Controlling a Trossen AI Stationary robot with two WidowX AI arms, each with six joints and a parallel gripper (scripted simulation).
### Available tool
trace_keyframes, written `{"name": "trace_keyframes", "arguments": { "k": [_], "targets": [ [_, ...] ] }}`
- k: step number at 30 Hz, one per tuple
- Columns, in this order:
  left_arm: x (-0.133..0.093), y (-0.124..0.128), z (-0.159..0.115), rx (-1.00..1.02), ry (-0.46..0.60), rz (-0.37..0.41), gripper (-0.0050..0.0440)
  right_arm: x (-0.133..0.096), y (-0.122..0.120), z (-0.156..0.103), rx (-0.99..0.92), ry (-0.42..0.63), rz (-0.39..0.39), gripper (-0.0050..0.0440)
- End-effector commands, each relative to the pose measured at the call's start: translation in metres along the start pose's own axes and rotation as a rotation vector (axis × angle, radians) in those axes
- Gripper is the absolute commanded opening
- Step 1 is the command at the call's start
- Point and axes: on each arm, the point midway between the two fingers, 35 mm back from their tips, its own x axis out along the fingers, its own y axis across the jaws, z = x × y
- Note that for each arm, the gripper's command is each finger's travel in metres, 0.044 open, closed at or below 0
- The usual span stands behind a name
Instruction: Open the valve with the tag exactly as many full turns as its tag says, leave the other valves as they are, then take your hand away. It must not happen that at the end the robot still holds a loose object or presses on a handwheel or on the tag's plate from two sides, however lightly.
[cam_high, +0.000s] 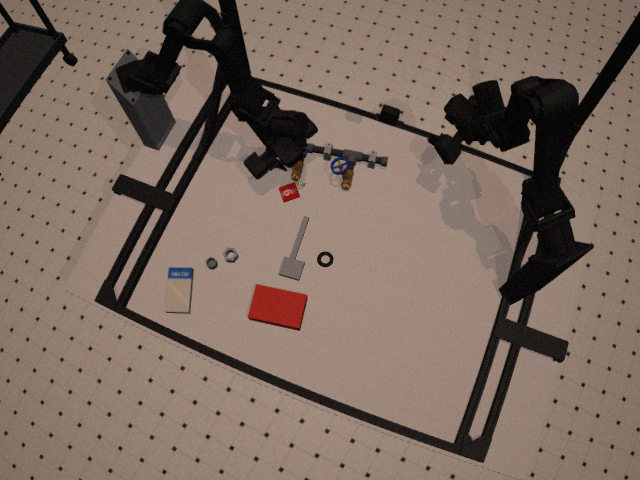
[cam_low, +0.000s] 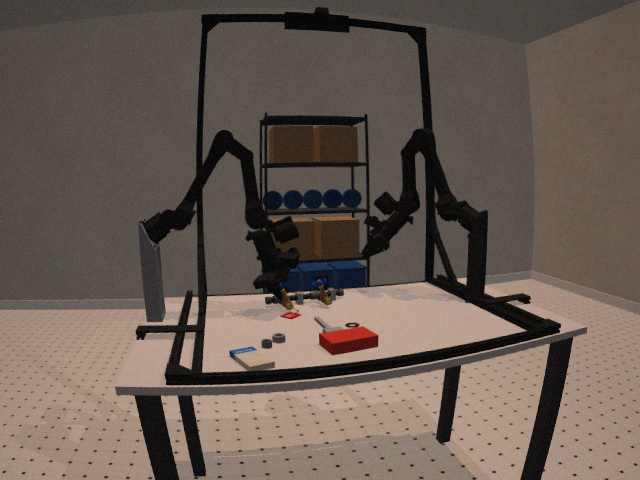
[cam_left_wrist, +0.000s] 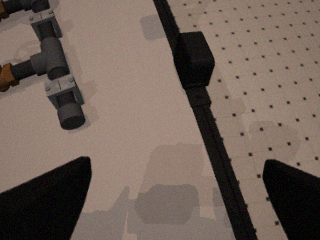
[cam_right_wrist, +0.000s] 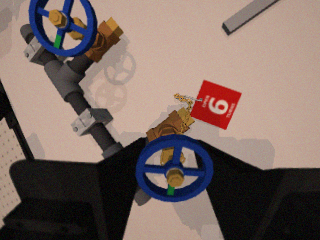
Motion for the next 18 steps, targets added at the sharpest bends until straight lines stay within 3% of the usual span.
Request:
{"name": "trace_keyframes", "arguments": {
  "k": [1,9,11,18],
  "targets": [
    [0.0,0.0,0.0,0.0,0.0,0.0,0.04,0.0,0.0,0.0,-0.223,0.0,0.0,0.0],
    [0.0,0.0,0.0,0.0,0.0,0.0,0.04,0.0,0.0,0.0,-0.599,-0.001,0.001,0.0],
    [0.0,0.0,0.0,0.0,0.0,0.0,0.04,0.0,0.0,0.0,-0.599,-0.001,0.001,0.0],
    [0.0,0.0,0.0,0.0,0.0,0.0,0.04,0.0,0.0,0.0,-0.989,-0.001,0.001,0.0]
  ]
}}
